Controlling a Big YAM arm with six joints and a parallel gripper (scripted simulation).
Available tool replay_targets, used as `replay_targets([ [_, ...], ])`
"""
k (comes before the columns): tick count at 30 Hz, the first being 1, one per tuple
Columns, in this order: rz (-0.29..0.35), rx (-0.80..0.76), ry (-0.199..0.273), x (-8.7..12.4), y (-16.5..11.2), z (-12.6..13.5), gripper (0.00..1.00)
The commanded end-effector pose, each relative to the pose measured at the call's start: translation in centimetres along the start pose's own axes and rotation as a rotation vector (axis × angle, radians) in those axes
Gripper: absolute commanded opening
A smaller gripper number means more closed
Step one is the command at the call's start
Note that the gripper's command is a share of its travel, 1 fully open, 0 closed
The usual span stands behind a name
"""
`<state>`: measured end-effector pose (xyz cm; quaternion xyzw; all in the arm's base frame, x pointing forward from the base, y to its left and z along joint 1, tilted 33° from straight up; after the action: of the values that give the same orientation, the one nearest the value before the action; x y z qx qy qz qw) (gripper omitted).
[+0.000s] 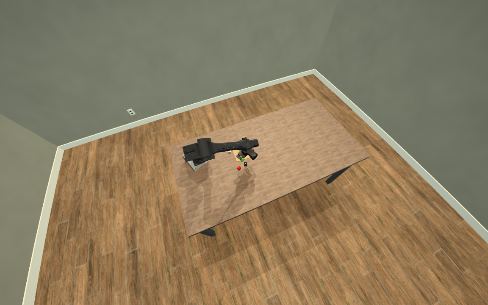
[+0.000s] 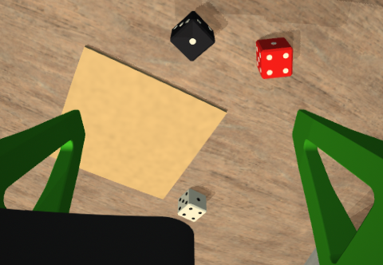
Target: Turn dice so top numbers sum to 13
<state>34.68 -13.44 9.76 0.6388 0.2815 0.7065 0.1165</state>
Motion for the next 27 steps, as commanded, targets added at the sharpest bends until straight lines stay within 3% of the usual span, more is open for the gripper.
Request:
replay_targets([
  [1, 0.005, 0.165, -0.01, -0.9, 0.0, -0.1, 1.0],
  [10, 0.006, 0.489, -0.008, -1.5, 0.0, -0.1, 1.0],
  [13, 0.006, 0.496, -0.008, -1.5, 0.0, -0.1, 1.0],
  [15, 0.007, 0.629, -0.007, -1.8, 0.0, -0.1, 1.0],
  [27, 0.008, 1.013, -0.005, -2.5, -0.1, -0.1, 1.0],
])
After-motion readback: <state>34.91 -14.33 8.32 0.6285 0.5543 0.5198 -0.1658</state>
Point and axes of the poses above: the point where the finger pads meet when closed, its own x axis back along the fingers, its own z axis across the jaws, y = z × x, the point moved 2 cm from there along x, back along the fingers, and after that the axes turned 6 degrees about -x, right-handed, at the moved point
